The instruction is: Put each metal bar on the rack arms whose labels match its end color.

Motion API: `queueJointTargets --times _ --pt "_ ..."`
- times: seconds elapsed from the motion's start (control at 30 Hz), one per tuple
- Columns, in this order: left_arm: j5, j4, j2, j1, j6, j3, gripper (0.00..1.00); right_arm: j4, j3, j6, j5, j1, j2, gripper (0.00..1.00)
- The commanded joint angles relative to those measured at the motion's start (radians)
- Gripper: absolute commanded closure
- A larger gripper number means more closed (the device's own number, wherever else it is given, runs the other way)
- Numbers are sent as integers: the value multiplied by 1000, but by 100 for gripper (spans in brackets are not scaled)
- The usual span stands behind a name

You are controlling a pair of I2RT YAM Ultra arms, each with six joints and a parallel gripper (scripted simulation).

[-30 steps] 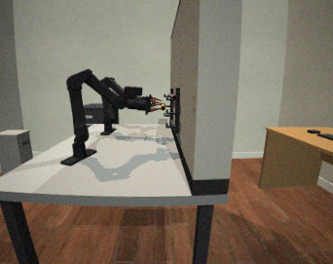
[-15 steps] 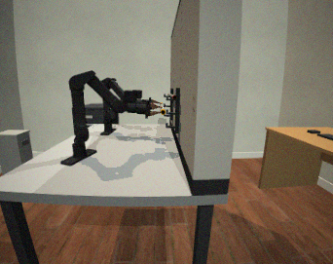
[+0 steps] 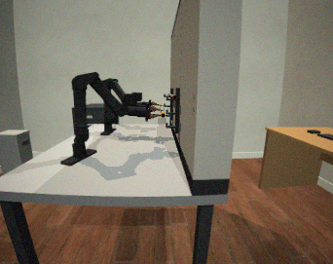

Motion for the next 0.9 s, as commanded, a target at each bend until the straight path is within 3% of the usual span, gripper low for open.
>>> queueJointTargets --times 0.0,0.87 --pt "-17 77 10 -3 15 -9 100 73 -10 -24 13 2 6 100" --pt "-14 221 111 0 16 -51 100 202 -47 -25 8 -3 97 100"
